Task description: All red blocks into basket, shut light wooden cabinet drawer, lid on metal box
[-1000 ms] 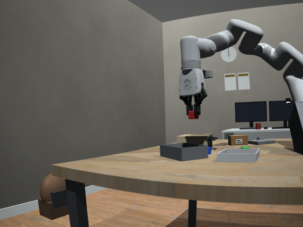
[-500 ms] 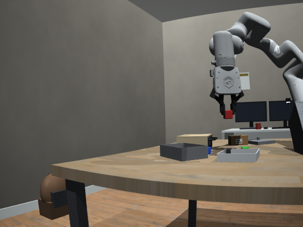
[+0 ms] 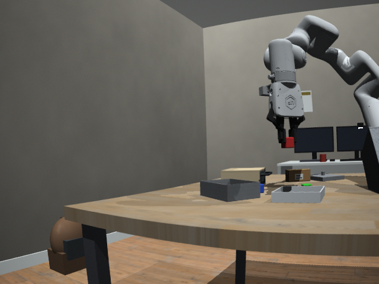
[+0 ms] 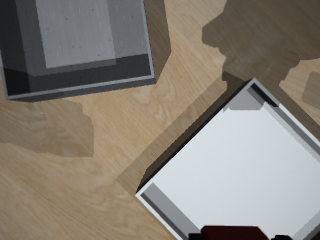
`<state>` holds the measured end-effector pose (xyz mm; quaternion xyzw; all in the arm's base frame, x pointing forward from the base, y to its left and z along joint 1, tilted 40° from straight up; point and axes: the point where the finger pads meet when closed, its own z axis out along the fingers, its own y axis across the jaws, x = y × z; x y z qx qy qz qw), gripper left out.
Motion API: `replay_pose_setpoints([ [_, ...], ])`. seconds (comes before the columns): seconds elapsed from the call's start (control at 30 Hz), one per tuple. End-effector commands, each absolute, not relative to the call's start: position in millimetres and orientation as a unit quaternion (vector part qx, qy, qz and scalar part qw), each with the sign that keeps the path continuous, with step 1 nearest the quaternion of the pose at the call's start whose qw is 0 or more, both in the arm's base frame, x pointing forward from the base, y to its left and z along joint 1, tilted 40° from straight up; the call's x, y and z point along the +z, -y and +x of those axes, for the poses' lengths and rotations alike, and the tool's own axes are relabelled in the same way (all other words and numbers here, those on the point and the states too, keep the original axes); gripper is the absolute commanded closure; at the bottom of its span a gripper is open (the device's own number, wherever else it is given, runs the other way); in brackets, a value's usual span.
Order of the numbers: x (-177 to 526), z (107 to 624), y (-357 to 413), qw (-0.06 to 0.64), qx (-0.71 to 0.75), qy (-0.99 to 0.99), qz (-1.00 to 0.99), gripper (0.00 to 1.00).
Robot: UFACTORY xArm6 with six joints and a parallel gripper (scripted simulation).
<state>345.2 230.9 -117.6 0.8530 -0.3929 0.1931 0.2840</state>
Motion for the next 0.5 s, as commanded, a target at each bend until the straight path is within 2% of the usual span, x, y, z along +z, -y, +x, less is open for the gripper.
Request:
replay_pose_setpoints([
  [0.0,-116.6,346.0,-232.8,0.282,0.194,0.393,0.854,1.00],
  [0.47,-119.3,346.4,-230.5,0.282,0.193,0.393,0.854,1.00],
])
